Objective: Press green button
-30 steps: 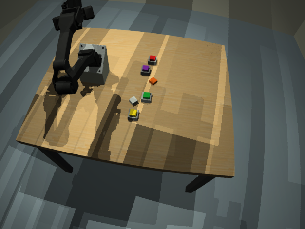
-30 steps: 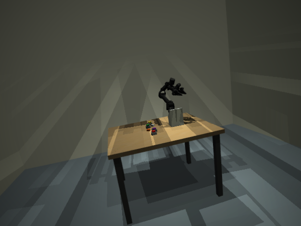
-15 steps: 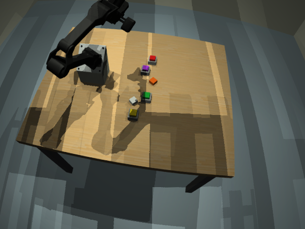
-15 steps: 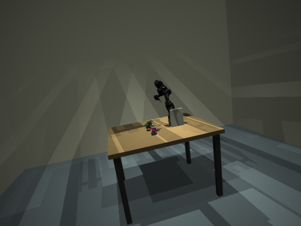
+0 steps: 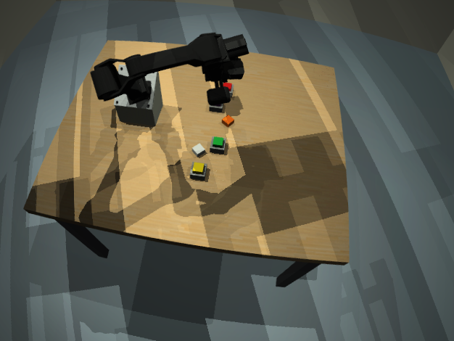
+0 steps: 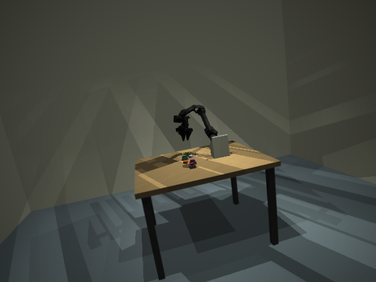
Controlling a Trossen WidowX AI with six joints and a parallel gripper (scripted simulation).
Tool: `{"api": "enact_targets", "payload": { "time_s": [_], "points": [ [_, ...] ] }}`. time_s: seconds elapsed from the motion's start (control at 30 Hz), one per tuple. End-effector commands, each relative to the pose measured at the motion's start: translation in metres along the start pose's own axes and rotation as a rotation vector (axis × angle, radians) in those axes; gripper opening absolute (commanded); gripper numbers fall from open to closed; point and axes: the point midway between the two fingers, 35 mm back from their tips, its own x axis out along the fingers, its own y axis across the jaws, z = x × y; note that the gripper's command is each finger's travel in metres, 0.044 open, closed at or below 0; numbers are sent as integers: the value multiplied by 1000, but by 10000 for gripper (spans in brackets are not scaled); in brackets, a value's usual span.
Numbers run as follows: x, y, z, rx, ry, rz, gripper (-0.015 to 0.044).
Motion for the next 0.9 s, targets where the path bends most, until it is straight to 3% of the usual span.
{"api": "enact_targets", "payload": {
  "time_s": [0.0,0.13,0.3,0.5,0.77,0.87],
  "points": [
    [26,-53,-4,148,110,-137,400],
    [44,-90,-14,241,192,-233,400],
    [46,-95,-15,252,202,-244,400],
    [102,-108,-29,252,202,-246,242],
    [104,-108,-30,252,202,-247,32],
    [104,-108,-30,252,202,-247,20]
  ]
}}
